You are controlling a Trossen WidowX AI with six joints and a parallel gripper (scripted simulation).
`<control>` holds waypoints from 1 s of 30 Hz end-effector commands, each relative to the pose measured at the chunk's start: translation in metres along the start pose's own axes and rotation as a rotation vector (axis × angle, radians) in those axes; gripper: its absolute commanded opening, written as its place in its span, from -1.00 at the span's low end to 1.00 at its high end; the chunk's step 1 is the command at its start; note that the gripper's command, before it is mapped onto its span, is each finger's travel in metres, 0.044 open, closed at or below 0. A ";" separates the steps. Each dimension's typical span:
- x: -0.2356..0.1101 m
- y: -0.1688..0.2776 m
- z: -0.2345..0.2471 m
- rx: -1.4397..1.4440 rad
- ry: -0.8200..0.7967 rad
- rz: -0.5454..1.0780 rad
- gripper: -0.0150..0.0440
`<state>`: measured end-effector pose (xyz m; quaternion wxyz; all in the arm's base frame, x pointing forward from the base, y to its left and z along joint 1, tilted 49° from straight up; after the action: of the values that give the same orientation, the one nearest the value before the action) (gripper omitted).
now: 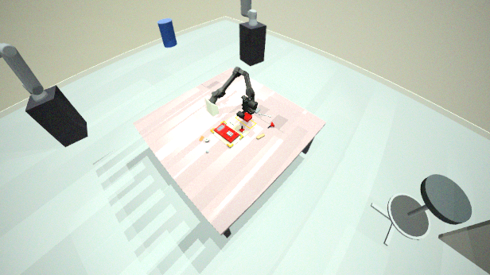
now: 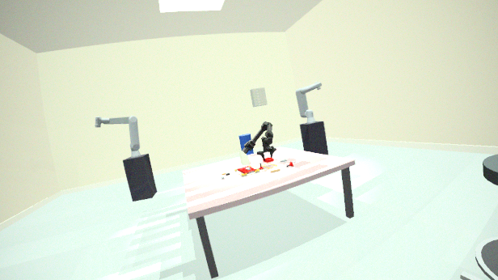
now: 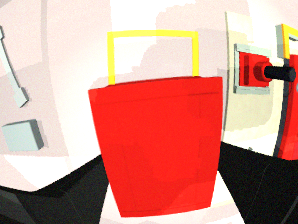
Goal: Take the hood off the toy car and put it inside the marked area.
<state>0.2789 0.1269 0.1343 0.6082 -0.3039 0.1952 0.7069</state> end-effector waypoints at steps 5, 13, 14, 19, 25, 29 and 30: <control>0.007 0.001 -0.001 0.006 -0.002 0.002 -0.49; 0.012 0.002 0.000 0.006 -0.003 0.002 -0.49; 0.013 0.002 0.000 0.006 -0.003 0.002 -0.49; 0.016 0.002 0.000 0.007 -0.004 0.002 -0.49; 0.020 0.003 0.000 0.007 -0.006 0.002 -0.49; 0.023 0.003 0.001 0.007 -0.006 0.002 -0.49; 0.023 0.003 0.001 0.007 -0.007 0.002 -0.49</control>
<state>0.2749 0.1428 0.1214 0.6089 -0.3016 0.1932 0.7078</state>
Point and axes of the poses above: the point midway between the two fingers, 35 mm back from their tips, its own x axis out along the fingers, its own z axis across the jaws, y = z × x, the point moved 5 cm from there along -x, back along the fingers, and after that the axes turned 4 degrees about x, right-handed, at the moved point
